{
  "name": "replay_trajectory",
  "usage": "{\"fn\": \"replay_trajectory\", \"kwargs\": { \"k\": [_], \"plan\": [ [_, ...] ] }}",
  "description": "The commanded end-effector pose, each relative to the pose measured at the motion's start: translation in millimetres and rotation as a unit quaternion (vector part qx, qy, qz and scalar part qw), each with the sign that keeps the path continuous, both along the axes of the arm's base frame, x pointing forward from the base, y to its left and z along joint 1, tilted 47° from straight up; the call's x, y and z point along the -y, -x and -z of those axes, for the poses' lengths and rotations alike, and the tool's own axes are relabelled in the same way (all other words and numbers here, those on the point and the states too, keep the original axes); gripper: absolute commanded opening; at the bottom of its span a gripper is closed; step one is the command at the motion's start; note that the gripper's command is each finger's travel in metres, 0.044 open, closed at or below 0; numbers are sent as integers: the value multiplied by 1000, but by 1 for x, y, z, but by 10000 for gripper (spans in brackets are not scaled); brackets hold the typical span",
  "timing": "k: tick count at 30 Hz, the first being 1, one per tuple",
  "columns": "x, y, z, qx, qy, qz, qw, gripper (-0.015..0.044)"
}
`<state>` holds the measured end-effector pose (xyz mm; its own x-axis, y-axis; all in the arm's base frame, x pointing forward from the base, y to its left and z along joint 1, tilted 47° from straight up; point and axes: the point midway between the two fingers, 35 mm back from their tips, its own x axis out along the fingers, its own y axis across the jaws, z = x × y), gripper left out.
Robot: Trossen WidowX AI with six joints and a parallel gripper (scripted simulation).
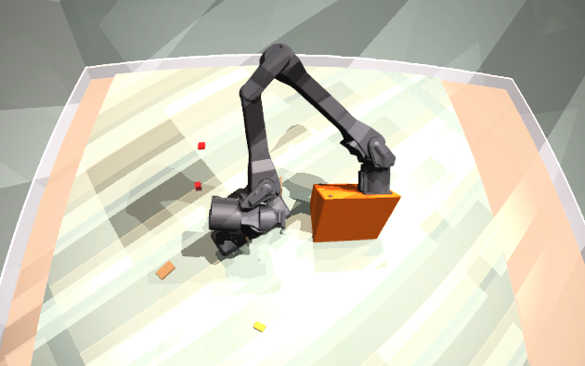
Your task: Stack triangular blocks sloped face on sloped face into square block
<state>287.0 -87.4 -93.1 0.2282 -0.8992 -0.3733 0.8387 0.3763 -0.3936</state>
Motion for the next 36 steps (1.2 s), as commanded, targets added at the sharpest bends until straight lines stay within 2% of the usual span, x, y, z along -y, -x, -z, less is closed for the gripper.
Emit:
{"fn": "replay_trajectory", "kwargs": {
  "k": [1,18,36],
  "plan": [
    [-1,-4,-4,-4,-25,11,1000,0],
    [0,-18,-35,-92,-218,104,966,0],
    [16,-36,-60,-174,-401,191,879,0]
  ]
}}
